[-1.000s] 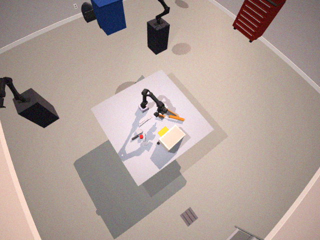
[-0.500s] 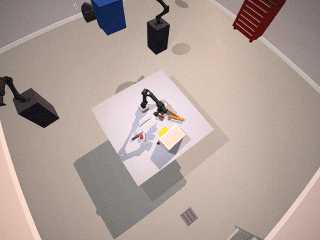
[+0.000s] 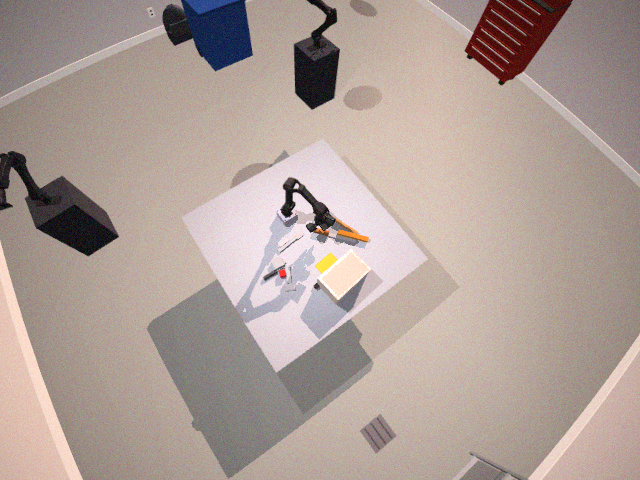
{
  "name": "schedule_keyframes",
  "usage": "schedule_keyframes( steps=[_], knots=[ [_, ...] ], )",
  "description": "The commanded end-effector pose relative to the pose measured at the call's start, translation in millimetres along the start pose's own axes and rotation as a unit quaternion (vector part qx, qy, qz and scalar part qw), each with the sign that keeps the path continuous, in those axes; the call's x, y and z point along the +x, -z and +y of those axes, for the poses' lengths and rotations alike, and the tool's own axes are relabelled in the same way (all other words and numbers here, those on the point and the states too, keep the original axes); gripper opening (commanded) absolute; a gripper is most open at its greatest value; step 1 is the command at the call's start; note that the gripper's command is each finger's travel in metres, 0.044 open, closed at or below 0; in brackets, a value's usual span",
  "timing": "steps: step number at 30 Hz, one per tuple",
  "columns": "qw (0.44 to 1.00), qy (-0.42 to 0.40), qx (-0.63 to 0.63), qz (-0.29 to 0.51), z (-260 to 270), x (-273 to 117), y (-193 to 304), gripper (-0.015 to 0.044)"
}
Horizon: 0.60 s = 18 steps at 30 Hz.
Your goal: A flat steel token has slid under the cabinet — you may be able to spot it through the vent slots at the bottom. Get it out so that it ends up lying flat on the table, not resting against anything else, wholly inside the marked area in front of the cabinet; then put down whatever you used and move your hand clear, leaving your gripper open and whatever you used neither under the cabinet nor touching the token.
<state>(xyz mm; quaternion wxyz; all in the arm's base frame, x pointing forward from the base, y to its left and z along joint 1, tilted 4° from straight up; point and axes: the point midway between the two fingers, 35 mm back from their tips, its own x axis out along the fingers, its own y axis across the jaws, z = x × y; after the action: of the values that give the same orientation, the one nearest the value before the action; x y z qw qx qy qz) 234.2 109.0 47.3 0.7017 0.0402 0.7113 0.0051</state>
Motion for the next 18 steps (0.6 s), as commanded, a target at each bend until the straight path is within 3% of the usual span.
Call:
schedule_keyframes(
  steps=[1,18],
  knots=[
    [1.000,0.001,0.018,0.002,-0.2,0.2,0.4,0.0270],
    [0.996,0.001,0.085,0.002,-0.1,0.2,0.2,0.0270]
  ],
)
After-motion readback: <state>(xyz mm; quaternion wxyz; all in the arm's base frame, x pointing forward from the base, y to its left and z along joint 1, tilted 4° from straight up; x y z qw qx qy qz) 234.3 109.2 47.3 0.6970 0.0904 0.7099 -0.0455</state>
